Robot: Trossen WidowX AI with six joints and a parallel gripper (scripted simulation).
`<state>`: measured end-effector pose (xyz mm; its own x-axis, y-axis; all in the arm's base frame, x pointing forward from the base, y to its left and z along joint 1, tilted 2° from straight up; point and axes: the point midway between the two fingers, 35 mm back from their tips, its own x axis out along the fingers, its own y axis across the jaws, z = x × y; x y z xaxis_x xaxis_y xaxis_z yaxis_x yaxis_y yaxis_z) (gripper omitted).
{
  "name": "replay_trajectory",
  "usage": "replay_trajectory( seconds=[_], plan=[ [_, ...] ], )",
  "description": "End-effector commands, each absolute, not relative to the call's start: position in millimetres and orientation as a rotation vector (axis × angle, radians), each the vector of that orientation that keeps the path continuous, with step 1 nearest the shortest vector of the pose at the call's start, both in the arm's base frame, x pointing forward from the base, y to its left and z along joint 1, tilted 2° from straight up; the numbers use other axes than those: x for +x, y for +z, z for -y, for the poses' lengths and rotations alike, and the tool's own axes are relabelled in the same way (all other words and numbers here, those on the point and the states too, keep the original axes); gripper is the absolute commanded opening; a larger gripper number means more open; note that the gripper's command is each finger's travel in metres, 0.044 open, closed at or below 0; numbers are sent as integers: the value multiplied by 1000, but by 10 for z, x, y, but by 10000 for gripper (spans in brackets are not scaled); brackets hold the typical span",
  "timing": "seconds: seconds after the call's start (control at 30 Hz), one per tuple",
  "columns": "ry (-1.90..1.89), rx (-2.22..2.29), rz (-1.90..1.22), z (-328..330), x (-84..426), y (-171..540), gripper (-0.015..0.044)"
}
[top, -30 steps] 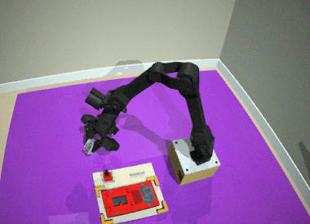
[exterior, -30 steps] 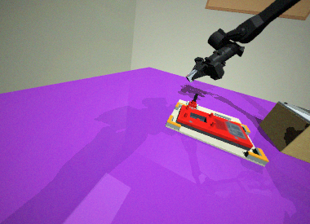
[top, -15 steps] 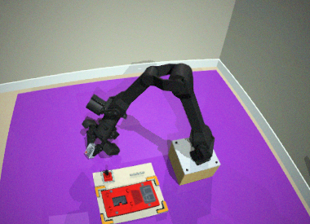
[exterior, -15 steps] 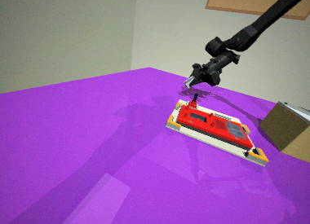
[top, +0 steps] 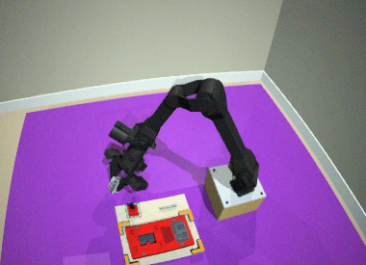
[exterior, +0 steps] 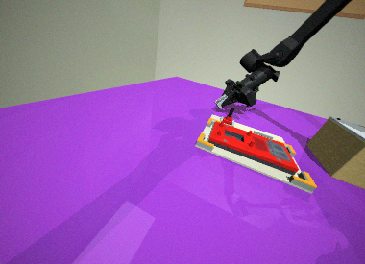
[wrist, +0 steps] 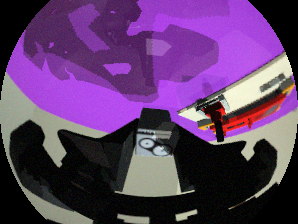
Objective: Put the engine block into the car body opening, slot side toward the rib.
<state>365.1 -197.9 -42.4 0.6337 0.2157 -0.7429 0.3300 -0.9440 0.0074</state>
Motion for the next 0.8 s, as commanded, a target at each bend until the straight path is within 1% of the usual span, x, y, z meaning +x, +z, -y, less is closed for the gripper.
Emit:
replay_trajectory(
  seconds=[0.0,0.3,0.4,0.77],
  plan=[
    [-1197,2709,-465,1965,3647,-505,0],
    [-1197,2709,-465,1965,3646,-694,0],
    [-1197,2709,-465,1972,3653,-646,0],
    [-1195,2714,-461,1971,3653,-644,289]
  ],
)
